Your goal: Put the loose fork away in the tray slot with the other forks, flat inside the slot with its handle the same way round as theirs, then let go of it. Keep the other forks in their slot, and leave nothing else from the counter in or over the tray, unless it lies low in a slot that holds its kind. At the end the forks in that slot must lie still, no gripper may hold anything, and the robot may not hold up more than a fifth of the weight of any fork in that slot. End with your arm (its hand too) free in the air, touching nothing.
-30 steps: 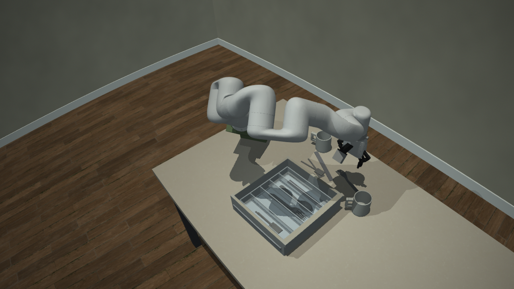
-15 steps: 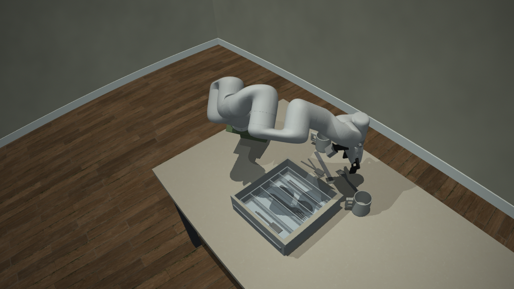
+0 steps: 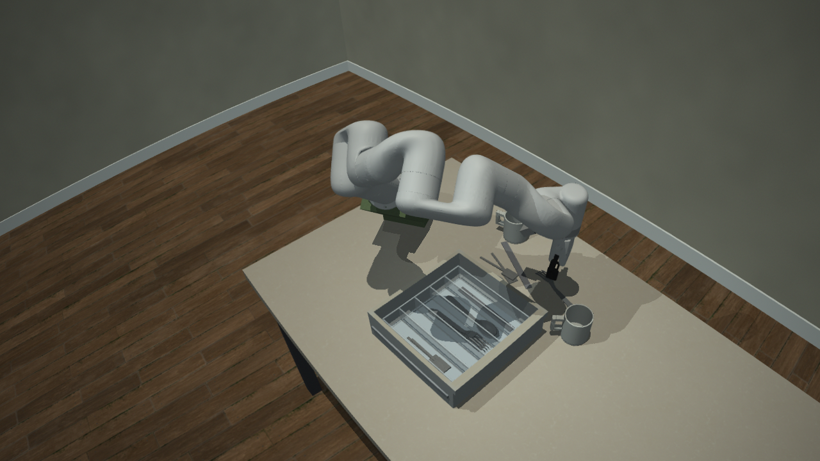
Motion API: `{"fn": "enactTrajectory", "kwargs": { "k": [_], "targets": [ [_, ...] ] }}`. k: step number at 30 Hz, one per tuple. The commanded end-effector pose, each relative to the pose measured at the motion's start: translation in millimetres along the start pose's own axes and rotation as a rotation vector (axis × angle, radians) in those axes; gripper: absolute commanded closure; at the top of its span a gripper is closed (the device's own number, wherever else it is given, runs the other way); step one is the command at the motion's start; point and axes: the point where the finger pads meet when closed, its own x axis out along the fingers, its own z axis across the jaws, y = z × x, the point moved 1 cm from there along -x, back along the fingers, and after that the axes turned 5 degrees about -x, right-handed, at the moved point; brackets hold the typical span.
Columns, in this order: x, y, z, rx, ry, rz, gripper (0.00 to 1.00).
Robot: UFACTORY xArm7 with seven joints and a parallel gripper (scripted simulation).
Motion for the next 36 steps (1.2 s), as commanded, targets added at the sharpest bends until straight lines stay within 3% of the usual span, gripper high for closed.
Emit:
{"fn": "enactTrajectory", "kwargs": {
  "k": [1, 3, 4, 9, 36],
  "targets": [
    [-1.4, -0.9, 1.4, 0.275, 0.020, -0.040, 0.00],
    [-1.4, -0.8, 1.5, 0.365, 0.024, -0.048, 0.00],
    [-1.4, -0.8, 1.5, 0.409, 0.027, -0.052, 0.72],
    [-1.4, -0.6, 1.8, 0.607, 0.046, -0.083, 0.72],
    [-1.4, -0.6, 1.8, 0.607, 0.046, -0.083, 0.72]
  ]
}}
